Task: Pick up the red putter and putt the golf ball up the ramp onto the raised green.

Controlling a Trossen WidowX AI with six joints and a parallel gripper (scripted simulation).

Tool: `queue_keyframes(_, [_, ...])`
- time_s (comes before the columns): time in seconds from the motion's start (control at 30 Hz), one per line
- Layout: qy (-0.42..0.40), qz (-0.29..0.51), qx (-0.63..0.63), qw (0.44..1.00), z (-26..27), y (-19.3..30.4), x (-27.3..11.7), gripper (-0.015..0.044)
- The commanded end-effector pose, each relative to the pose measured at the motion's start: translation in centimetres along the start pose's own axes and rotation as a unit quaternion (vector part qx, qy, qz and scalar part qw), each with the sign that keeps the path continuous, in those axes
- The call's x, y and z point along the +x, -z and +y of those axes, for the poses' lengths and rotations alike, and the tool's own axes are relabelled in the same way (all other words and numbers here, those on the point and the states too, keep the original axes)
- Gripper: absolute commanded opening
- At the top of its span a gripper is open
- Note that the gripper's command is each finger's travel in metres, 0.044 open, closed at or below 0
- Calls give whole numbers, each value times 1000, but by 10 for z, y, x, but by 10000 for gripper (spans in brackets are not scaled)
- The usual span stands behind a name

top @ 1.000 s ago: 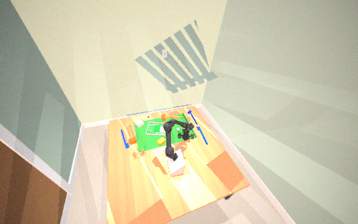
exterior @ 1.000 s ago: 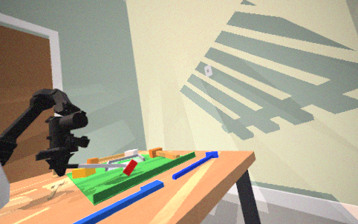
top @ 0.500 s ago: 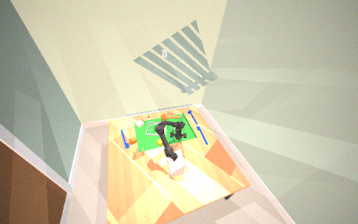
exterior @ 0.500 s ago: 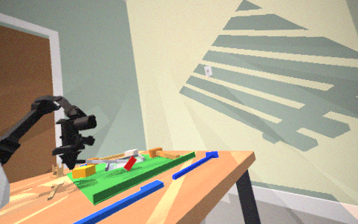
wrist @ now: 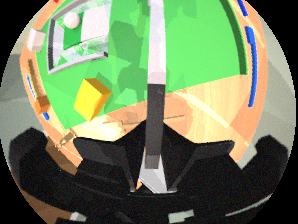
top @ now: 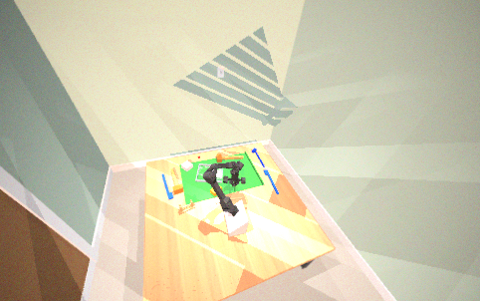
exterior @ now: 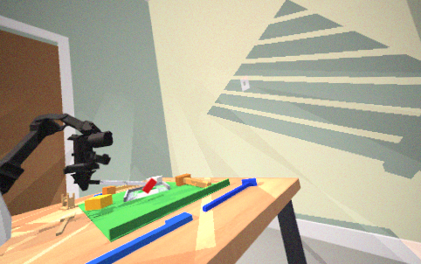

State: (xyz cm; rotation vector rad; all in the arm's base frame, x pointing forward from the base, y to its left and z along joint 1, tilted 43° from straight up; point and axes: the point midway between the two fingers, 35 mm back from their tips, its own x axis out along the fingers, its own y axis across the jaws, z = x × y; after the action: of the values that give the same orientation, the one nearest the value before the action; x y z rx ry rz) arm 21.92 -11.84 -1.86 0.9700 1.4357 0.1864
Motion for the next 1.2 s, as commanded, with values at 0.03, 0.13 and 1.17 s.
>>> queue_keyframes(0.03, [4, -8, -5, 1000, 1, -1, -28, 0])
queue_keyframes(0.13, [1, -7, -1, 1000, 0, -1, -21, 0])
queue_keyframes(1.17, [1, -7, -1, 1000, 0, -1, -21, 0])
